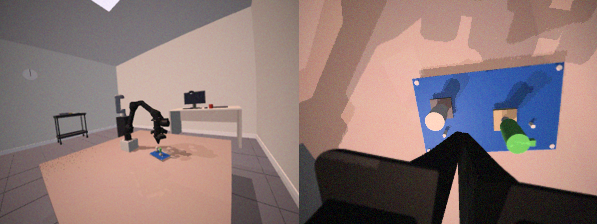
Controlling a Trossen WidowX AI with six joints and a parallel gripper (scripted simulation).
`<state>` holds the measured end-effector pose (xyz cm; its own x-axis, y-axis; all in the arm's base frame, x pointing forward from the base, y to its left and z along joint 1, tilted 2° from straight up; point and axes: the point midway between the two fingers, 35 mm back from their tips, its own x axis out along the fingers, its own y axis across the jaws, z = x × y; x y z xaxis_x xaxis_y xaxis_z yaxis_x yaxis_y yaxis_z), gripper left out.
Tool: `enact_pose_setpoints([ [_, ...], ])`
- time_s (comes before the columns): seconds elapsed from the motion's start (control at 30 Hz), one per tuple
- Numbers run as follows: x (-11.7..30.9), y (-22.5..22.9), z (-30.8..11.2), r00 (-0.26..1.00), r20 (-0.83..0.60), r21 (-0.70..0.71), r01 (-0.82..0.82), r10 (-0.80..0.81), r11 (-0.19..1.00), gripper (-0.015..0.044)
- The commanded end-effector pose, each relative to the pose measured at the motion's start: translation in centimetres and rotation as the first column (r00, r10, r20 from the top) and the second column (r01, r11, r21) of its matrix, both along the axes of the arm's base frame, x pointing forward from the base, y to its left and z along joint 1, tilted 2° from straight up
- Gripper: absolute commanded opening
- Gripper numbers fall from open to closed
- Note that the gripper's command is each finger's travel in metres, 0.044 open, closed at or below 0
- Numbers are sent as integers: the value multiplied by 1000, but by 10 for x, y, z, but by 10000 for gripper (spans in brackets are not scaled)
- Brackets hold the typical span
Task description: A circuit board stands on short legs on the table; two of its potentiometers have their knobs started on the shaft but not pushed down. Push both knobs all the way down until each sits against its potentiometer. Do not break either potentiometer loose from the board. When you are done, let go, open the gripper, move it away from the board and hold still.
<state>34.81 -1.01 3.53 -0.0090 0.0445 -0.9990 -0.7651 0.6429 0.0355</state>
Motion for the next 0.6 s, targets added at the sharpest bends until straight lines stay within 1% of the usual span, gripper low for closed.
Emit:
enact_pose_setpoints([
  [0.0, 6, -4, 4, 991, 15, -7, -136, 136, 991, 0],
  [0.27, 11, -10, 8, 915, 25, -13, -402, 402, 916, 0],
  [0.57, 16, -16, 13, 747, 32, -23, -664, 664, 748, 0],
])
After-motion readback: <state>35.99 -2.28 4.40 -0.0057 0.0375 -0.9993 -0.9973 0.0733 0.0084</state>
